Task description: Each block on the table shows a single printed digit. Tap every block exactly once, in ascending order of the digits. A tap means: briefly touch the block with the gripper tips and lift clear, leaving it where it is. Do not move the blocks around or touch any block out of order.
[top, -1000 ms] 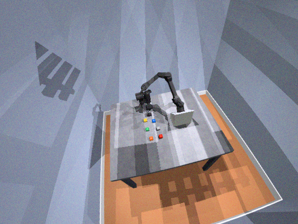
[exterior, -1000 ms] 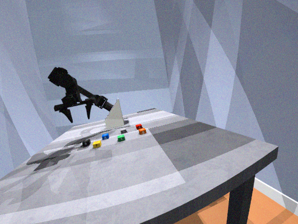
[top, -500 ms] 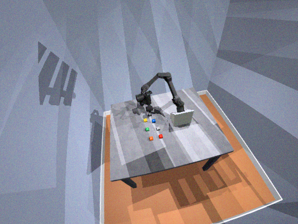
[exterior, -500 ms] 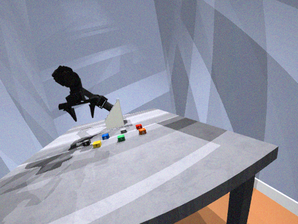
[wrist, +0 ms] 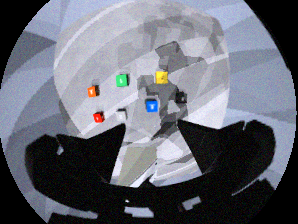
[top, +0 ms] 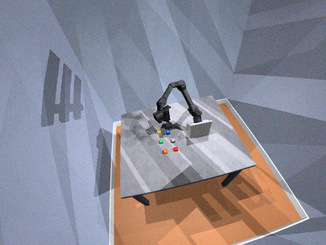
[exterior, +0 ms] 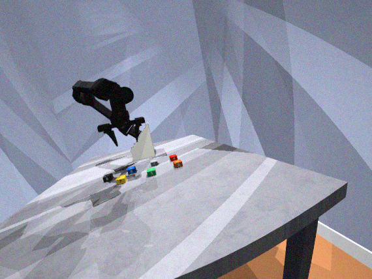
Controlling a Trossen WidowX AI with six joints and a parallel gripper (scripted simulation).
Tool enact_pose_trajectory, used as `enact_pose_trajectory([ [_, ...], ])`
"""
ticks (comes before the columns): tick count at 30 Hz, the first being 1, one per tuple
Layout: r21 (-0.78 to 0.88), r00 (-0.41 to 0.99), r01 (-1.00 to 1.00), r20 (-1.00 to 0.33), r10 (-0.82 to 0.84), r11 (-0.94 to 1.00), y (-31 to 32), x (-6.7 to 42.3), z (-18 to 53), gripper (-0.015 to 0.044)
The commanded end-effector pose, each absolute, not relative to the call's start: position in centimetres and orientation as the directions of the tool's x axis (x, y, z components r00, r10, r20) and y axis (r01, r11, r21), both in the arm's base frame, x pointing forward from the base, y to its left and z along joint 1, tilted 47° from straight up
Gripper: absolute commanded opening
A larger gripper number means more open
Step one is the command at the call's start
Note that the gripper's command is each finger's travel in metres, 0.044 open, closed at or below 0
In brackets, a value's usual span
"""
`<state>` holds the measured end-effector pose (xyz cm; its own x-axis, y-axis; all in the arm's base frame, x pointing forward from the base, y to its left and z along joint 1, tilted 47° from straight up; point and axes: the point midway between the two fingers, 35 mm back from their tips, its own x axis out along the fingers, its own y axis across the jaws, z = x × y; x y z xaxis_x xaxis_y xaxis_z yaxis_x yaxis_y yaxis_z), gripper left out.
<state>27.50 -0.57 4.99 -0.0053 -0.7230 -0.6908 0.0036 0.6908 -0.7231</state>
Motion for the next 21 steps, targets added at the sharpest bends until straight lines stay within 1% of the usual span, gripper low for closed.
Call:
enact_pose_trajectory([
  [1,-0.722,-0.004,0.008,-0.692,-0.722,0.692,-0.5,27.5,4.9,0.0400],
  [11,-0.722,-0.004,0.008,-0.692,-0.722,0.692,-0.3,27.5,4.7,0.0400],
  [16,-0.719,-0.004,0.008,-0.695,-0.719,0.695,4.5,25.9,-0.1,0.0400],
  [21,-0.720,-0.004,0.008,-0.694,-0.720,0.694,5.1,25.6,-0.9,0.0400],
])
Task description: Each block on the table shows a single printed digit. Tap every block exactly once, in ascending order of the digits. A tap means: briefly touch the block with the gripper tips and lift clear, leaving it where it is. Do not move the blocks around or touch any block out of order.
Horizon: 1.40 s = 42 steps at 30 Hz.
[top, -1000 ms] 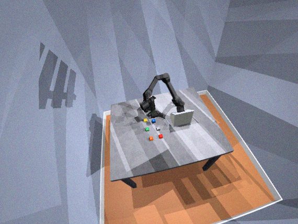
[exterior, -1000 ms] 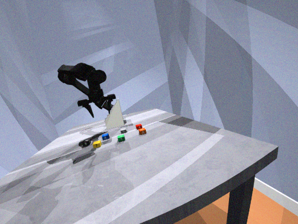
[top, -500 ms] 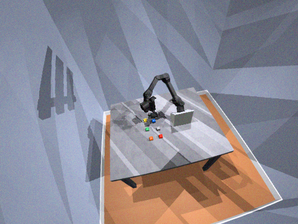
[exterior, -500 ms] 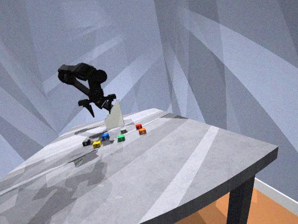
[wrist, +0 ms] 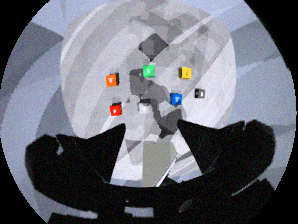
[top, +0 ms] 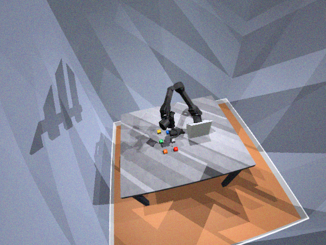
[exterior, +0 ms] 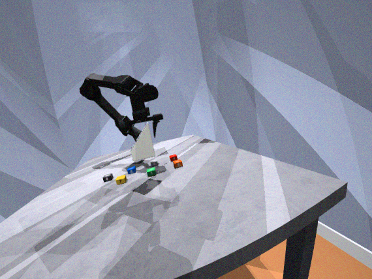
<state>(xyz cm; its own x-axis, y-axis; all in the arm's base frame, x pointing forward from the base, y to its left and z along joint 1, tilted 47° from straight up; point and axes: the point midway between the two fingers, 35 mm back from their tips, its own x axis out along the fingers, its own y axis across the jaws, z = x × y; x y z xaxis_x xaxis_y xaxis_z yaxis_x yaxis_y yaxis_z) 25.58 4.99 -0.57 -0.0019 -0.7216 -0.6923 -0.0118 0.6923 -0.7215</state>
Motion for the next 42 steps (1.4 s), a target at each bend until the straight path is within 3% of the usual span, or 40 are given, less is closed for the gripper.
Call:
enact_pose_trajectory([
  [1,-0.720,-0.004,0.008,-0.694,-0.720,0.694,5.1,25.6,-0.9,0.0400],
  [17,-0.719,-0.004,0.008,-0.695,-0.719,0.695,5.3,25.6,-1.0,0.0400],
  [26,-0.715,-0.003,0.009,-0.699,-0.715,0.699,12.5,25.0,-8.4,0.0400],
  [42,-0.716,-0.003,0.010,-0.699,-0.716,0.699,12.6,24.9,-8.5,0.0400],
])
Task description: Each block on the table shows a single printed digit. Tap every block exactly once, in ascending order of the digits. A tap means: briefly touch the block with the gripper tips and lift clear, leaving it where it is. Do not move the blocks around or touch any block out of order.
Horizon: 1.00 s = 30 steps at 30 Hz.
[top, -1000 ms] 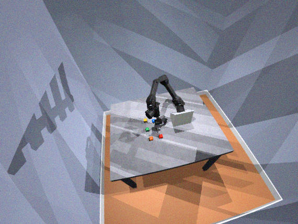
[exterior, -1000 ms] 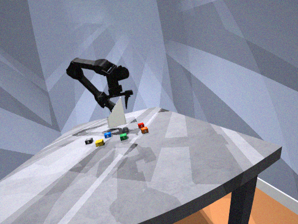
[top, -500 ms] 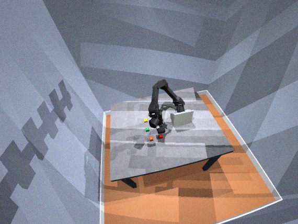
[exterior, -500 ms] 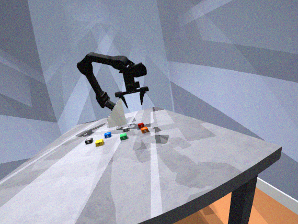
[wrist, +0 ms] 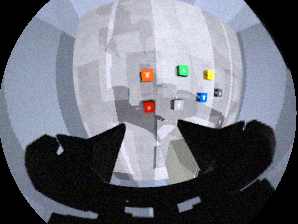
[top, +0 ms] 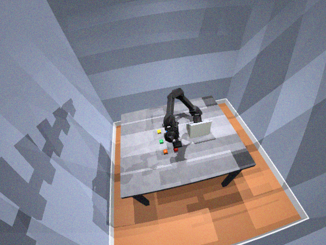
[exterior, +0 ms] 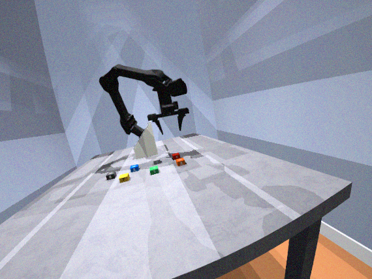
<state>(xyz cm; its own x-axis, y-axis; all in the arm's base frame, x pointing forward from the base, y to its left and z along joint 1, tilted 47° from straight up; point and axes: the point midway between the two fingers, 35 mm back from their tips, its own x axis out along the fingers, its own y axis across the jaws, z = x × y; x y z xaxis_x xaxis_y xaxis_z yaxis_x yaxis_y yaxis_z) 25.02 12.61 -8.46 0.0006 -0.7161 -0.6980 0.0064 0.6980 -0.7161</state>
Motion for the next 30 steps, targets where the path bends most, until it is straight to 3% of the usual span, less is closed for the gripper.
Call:
enact_pose_trajectory([
  [1,-0.716,-0.003,0.010,-0.699,-0.716,0.699,12.6,24.9,-8.5,0.0400],
  [6,-0.715,-0.003,0.010,-0.699,-0.715,0.699,12.8,25.7,-8.6,0.0400],
  [16,-0.716,0.000,0.013,-0.698,-0.716,0.698,12.9,35.2,-8.7,0.0400],
  [30,-0.716,0.000,0.013,-0.698,-0.716,0.698,12.9,35.4,-8.7,0.0400],
])
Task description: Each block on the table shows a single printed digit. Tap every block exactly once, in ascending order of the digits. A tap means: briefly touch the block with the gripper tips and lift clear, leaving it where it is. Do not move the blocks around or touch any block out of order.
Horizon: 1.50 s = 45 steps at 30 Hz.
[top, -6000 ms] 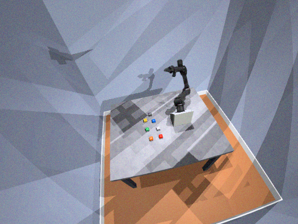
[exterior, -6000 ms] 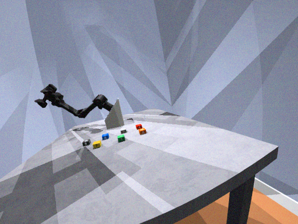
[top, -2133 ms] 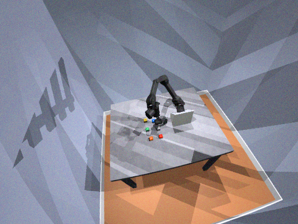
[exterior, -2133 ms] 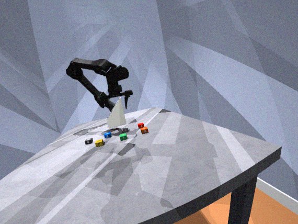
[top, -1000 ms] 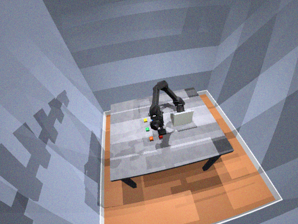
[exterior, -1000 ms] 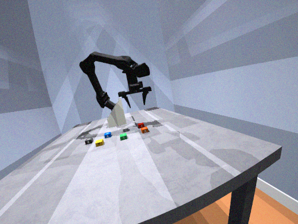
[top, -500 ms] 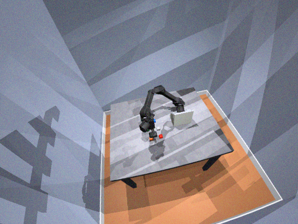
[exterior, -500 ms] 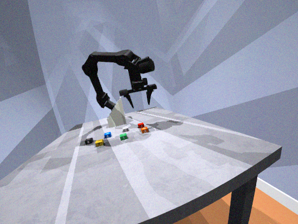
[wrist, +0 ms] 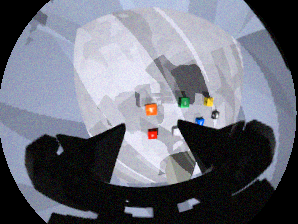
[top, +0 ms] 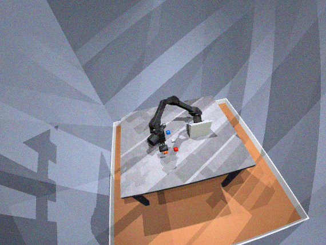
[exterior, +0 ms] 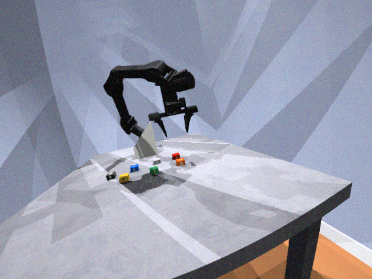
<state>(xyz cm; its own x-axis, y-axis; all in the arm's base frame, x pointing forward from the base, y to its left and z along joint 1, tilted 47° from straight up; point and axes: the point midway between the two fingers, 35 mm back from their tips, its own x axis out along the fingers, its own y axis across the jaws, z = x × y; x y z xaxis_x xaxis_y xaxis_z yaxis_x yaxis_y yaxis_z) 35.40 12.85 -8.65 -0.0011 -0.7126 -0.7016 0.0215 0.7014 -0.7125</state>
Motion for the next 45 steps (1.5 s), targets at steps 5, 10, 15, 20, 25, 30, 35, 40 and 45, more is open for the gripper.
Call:
enact_pose_trajectory([
  [5,-0.716,0.000,0.013,-0.698,-0.716,0.698,12.9,35.4,-8.7,0.0400],
  [10,-0.715,0.001,0.011,-0.699,-0.715,0.699,9.2,36.1,-4.7,0.0400],
  [15,-0.720,-0.001,0.012,-0.694,-0.720,0.694,4.3,35.8,0.0,0.0400],
  [20,-0.720,-0.001,0.012,-0.694,-0.720,0.693,4.1,35.8,0.2,0.0400],
  [25,-0.720,-0.001,0.012,-0.694,-0.720,0.693,4.1,35.8,0.2,0.0400],
  [30,-0.720,-0.001,0.012,-0.694,-0.720,0.693,4.1,35.8,0.2,0.0400],
  [35,-0.720,-0.001,0.012,-0.694,-0.720,0.693,4.1,35.8,0.2,0.0400],
  [40,-0.719,0.000,0.011,-0.695,-0.719,0.695,3.1,36.1,1.3,0.0400],
  [45,-0.722,-0.001,0.011,-0.692,-0.722,0.692,-3.5,36.7,8.1,0.0400],
])
